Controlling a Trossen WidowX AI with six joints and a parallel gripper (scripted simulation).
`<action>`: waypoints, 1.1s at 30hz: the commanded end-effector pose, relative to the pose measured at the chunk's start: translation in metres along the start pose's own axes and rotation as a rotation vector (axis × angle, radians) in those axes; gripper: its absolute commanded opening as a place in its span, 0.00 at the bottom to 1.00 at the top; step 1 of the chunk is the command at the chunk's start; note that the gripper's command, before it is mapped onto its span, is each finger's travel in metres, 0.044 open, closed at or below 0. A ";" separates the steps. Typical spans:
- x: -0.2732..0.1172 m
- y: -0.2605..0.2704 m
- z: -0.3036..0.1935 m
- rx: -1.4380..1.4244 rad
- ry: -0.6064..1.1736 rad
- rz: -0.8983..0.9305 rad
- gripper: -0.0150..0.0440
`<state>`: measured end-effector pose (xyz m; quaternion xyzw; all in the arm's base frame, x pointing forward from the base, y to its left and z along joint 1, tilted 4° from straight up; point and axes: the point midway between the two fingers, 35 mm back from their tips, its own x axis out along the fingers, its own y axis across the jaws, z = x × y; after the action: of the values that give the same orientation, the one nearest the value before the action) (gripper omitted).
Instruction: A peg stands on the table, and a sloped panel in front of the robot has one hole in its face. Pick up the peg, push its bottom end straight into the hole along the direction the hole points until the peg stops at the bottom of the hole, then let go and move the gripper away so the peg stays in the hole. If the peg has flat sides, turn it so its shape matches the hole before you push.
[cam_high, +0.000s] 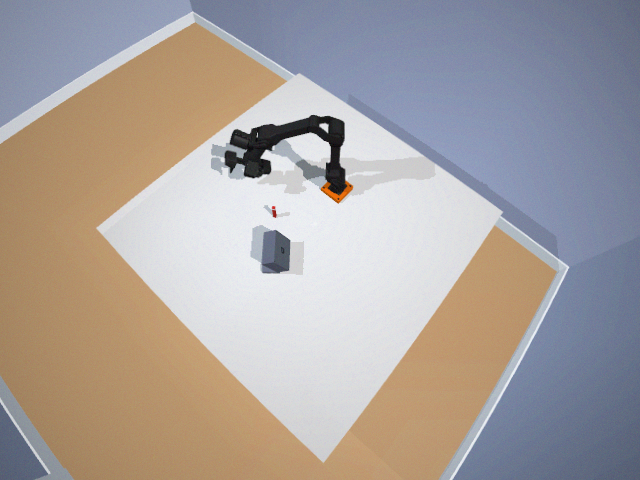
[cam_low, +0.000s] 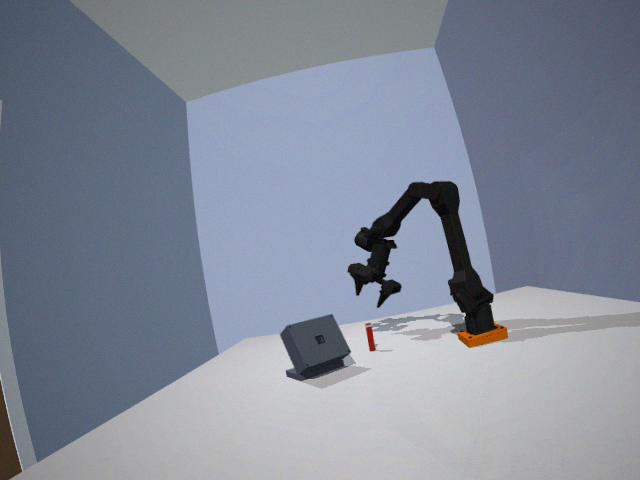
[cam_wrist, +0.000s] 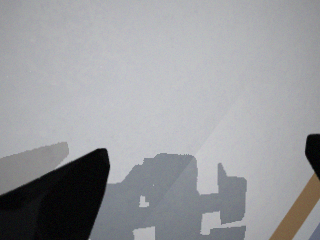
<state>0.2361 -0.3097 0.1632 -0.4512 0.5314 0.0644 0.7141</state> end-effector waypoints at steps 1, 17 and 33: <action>0.000 0.004 0.018 0.039 -0.017 0.043 1.00; -0.004 0.037 0.084 0.168 -0.043 0.247 1.00; -0.023 0.078 0.135 0.269 0.027 0.447 1.00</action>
<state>0.2760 -0.1706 0.1396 -0.2408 0.6180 0.1430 0.7346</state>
